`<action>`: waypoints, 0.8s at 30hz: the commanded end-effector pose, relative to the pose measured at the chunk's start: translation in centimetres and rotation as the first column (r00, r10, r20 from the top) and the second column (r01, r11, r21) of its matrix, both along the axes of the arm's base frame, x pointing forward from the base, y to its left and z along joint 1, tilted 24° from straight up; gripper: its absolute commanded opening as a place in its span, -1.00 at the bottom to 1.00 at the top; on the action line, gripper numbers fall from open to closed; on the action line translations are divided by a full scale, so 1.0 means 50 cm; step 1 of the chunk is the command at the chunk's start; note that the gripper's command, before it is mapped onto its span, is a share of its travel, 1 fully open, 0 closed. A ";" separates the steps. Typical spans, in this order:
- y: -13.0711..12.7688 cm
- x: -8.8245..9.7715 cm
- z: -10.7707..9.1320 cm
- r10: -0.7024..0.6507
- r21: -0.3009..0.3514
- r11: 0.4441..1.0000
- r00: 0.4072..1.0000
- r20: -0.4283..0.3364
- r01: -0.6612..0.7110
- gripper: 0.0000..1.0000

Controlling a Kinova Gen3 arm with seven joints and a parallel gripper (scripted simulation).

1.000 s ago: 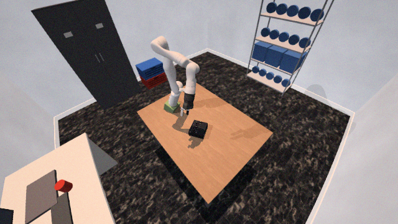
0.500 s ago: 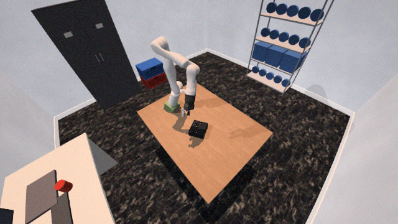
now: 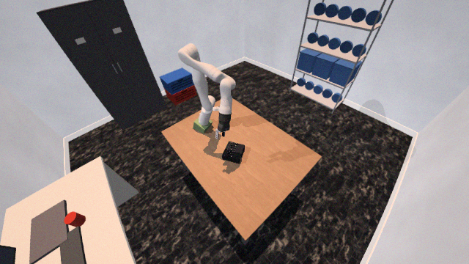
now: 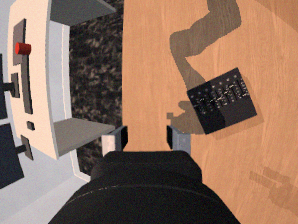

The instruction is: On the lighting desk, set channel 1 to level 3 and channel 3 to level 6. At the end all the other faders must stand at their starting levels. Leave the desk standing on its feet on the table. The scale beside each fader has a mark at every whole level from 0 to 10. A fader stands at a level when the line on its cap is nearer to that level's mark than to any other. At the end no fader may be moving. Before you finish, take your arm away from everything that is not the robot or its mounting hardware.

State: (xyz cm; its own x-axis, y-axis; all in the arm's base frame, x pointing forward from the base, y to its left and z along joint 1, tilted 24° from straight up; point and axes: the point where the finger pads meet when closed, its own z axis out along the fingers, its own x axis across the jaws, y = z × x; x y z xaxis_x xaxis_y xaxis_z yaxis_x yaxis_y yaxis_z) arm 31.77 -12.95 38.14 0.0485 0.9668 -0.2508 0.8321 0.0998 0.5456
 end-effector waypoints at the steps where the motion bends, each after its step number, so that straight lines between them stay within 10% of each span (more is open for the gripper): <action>1: 0.012 0.005 -0.009 0.019 0.006 1.000 1.000 -0.011 -0.019 1.00; 24: 0.043 0.016 -0.041 0.041 0.053 0.998 0.999 -0.036 -0.039 1.00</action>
State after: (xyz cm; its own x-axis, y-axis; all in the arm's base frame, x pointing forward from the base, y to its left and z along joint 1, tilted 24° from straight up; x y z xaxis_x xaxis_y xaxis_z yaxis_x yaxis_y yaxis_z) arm 32.31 -11.67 36.90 0.0217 0.9755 -0.2191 0.8413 0.1006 0.5311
